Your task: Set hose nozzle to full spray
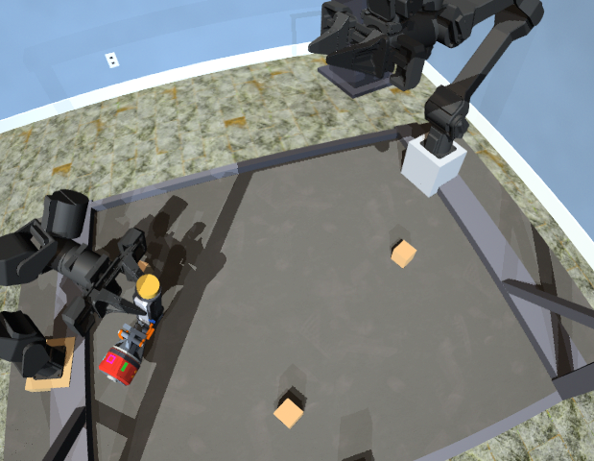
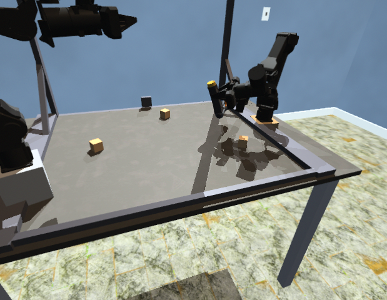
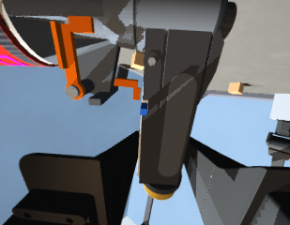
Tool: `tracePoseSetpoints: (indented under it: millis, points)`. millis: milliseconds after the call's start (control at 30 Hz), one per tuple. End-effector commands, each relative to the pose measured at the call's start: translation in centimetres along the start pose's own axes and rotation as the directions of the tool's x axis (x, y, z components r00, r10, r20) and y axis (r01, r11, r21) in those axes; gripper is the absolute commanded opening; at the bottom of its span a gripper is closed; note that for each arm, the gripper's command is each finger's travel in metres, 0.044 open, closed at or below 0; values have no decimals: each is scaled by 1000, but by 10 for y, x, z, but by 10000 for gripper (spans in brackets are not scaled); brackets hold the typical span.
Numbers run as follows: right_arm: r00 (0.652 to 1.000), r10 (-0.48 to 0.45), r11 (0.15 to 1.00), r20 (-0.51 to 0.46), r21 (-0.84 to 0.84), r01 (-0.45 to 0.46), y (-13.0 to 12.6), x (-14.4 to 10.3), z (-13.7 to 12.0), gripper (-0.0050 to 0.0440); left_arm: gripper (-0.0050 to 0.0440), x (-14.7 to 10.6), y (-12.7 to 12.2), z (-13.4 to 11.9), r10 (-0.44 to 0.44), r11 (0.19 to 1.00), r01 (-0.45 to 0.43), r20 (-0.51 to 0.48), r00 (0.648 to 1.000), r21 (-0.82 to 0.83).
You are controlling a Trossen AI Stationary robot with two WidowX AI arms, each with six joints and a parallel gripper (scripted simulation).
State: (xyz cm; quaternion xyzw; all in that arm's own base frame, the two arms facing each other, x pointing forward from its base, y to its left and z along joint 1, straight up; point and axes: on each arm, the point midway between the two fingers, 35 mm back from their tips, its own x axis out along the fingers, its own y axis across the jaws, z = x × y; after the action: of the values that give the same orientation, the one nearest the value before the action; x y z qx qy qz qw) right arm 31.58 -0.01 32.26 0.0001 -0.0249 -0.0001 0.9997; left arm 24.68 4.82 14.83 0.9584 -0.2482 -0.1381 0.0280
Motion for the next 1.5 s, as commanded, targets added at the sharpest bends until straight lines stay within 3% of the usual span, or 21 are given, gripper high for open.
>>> tracePoseSetpoints:
  millis: [0, 1467]
  points:
    - [1000, -3, 1000, 17, -3, 3, 0, -1, 7, 175, 167, 1, -1, 1, 4, 1000, -4, -11, 1000, 12]
    - [1000, -3, 1000, 17, -3, 3, 0, -1, 7, 175, 167, 12, -6, 38, 4, 1000, -4, -11, 1000, 5]
